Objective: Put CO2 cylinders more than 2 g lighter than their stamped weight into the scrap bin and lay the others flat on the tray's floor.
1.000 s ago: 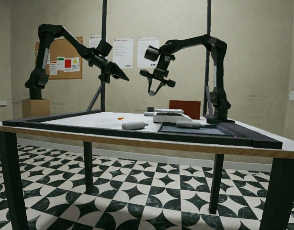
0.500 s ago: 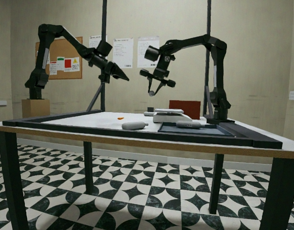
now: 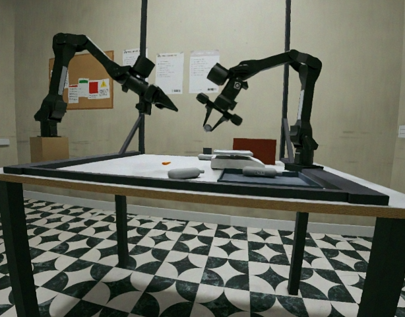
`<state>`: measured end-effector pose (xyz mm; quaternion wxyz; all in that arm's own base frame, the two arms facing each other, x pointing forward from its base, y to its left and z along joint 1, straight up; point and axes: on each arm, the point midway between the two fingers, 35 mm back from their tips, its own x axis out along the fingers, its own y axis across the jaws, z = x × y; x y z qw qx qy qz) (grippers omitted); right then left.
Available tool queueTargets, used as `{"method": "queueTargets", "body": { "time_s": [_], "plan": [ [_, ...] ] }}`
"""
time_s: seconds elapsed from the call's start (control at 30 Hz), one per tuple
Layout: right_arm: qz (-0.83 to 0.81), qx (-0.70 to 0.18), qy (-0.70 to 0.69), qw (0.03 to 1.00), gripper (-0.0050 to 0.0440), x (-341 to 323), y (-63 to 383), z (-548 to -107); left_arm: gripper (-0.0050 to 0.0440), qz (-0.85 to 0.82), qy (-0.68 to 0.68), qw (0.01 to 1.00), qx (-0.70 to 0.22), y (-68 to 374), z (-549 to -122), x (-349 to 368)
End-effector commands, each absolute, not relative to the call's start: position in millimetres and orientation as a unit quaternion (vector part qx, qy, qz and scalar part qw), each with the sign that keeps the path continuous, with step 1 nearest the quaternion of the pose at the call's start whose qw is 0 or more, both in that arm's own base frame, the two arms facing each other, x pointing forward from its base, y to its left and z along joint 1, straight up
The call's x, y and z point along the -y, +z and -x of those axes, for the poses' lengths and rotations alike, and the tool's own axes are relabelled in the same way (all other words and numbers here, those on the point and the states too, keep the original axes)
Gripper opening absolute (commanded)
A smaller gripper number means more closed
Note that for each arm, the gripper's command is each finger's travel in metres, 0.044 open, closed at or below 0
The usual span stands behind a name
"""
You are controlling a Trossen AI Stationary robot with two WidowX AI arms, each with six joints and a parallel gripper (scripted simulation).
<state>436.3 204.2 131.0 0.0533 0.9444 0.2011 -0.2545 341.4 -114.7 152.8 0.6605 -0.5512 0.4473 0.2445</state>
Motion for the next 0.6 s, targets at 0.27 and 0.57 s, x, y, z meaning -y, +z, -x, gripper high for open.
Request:
{"method": "queueTargets", "body": {
  "time_s": [0.27, 0.57],
  "plan": [
    [-0.949, -0.201, -0.239, 0.050, 0.0440, -204.6, 144.7, -438.8, -0.0050, 0.608, 0.155, 0.685, -0.370, 163.5, -340.7, 114.5],
    [-0.949, -0.201, -0.239, 0.050, 0.0440, -204.6, 144.7, -438.8, -0.0050, 0.615, 0.141, 0.688, -0.358, 163.3, -340.7, 114.5]
  ]
}}
